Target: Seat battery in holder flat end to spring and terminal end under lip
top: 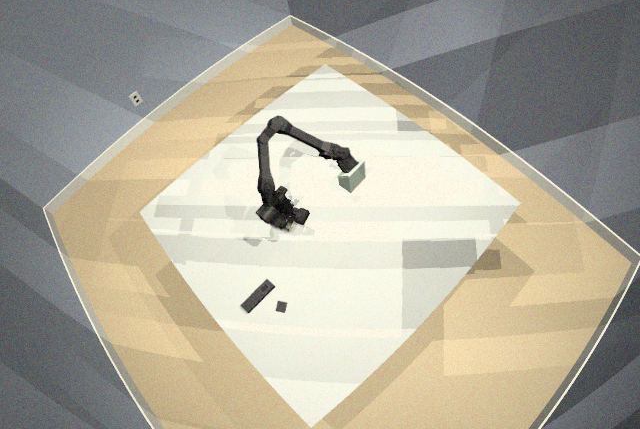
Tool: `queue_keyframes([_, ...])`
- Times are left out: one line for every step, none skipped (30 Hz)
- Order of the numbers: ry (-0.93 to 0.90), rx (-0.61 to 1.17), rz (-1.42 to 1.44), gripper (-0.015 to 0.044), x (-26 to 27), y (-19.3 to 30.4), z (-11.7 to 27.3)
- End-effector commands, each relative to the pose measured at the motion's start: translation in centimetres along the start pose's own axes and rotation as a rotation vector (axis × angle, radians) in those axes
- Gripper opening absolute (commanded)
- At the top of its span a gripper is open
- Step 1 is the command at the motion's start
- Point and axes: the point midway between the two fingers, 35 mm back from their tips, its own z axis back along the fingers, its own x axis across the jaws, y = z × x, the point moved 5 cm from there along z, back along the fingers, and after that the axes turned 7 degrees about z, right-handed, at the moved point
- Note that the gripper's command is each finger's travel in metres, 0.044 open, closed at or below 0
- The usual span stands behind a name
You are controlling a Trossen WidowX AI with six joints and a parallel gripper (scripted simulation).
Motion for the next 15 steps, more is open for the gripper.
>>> queue_keyframes([0.000,0.000,0.000,0.0086,-0.1,0.1,0.0])
queue_keyframes([0.000,0.000,0.000,0.0086,-0.1,0.1,0.0])
queue_keyframes([0.000,0.000,0.000,0.0112,-0.1,0.1,0.0])
queue_keyframes([0.000,0.000,0.000,0.0139,-0.1,0.1,0.0])
queue_keyframes([0.000,0.000,0.000,0.0165,-0.1,0.1,0.0])
queue_keyframes([0.000,0.000,0.000,0.0188,-0.1,0.1,0.0])
queue_keyframes([0.000,0.000,0.000,0.0188,-0.1,0.1,0.0])
queue_keyframes([0.000,0.000,0.000,0.0188,-0.1,0.1,0.0])
queue_keyframes([0.000,0.000,0.000,0.0188,-0.1,0.1,0.1])
queue_keyframes([0.000,0.000,0.000,0.0188,0.0,0.1,0.3])
queue_keyframes([-0.001,0.000,0.000,0.0188,0.0,0.1,0.4])
queue_keyframes([-0.001,0.000,-0.001,0.0188,0.0,0.1,0.6])
queue_keyframes([-0.001,0.000,-0.001,0.0188,0.0,0.1,0.8])
queue_keyframes([-0.002,0.000,-0.001,0.0188,0.1,0.1,1.1])
queue_keyframes([-0.002,0.000,-0.002,0.0188,0.1,0.1,1.3])
